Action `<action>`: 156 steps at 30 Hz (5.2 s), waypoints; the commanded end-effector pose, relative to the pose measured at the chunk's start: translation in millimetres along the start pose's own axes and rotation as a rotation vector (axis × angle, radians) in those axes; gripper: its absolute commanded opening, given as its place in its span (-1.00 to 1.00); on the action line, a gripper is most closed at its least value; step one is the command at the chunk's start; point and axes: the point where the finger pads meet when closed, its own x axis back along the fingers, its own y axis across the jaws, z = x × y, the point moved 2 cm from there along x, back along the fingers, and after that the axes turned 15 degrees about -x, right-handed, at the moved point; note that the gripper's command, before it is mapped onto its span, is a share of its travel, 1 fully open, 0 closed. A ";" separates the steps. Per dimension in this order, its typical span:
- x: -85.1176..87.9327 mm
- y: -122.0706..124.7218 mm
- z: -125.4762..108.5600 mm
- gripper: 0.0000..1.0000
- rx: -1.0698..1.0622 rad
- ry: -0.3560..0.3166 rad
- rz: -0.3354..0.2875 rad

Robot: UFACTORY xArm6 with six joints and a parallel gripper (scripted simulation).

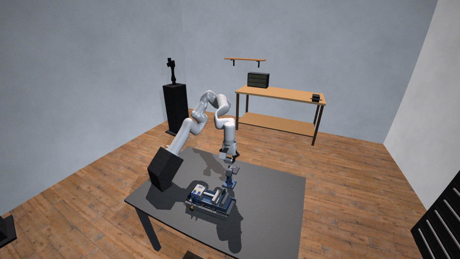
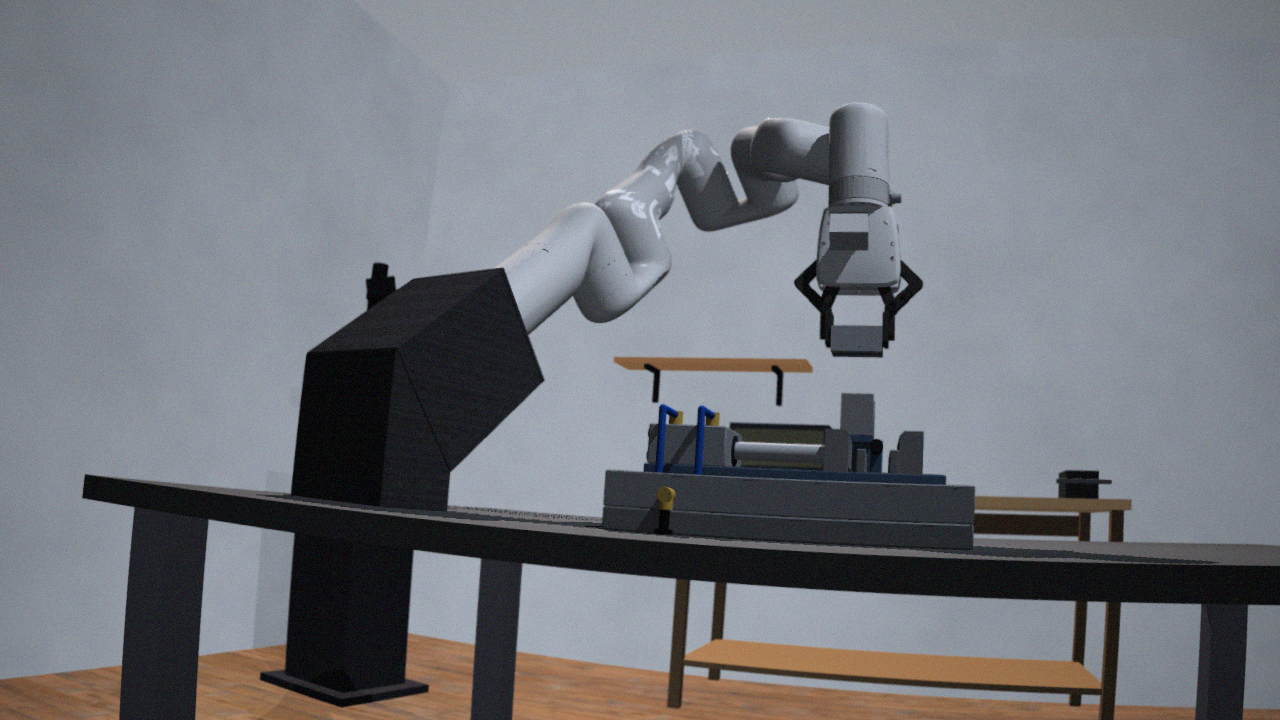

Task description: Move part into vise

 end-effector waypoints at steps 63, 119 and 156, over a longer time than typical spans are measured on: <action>15.3 -44.7 61.9 -1.00 -0.501 0.006 0.006; 9.4 -91.1 222.7 -1.00 -1.522 -0.002 0.004; 7.3 -91.4 227.0 -1.00 -1.547 -0.002 0.003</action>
